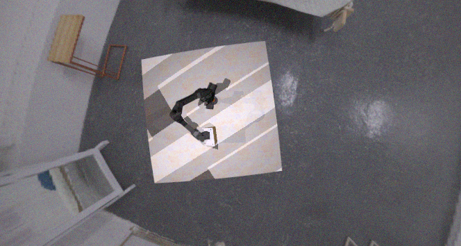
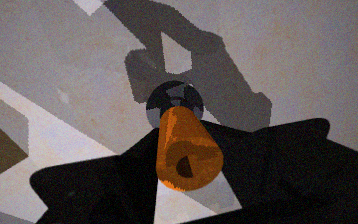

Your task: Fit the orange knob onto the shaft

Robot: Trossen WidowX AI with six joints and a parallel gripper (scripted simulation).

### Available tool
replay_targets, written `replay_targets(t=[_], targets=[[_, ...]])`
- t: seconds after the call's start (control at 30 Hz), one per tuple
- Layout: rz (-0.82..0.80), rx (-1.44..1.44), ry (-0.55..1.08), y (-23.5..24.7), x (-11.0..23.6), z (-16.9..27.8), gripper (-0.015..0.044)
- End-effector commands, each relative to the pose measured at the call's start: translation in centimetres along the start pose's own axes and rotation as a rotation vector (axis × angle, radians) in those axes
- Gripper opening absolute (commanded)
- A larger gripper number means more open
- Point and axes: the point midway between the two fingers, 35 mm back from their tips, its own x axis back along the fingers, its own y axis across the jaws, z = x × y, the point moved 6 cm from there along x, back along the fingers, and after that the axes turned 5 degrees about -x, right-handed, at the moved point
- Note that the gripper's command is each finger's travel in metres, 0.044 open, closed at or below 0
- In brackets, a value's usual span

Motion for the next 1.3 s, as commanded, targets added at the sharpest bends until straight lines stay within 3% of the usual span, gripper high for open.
replay_targets(t=[0.0, 0.9, 1.27], targets=[[0.004, 0.094, 0.003, -0.2, 0.13, 0.03, 0.0], [0.004, 0.094, 0.003, -0.17, 0.15, -0.11, 0.0], [0.003, 0.304, 0.003, -0.17, -0.02, 0.05, 0.0]])
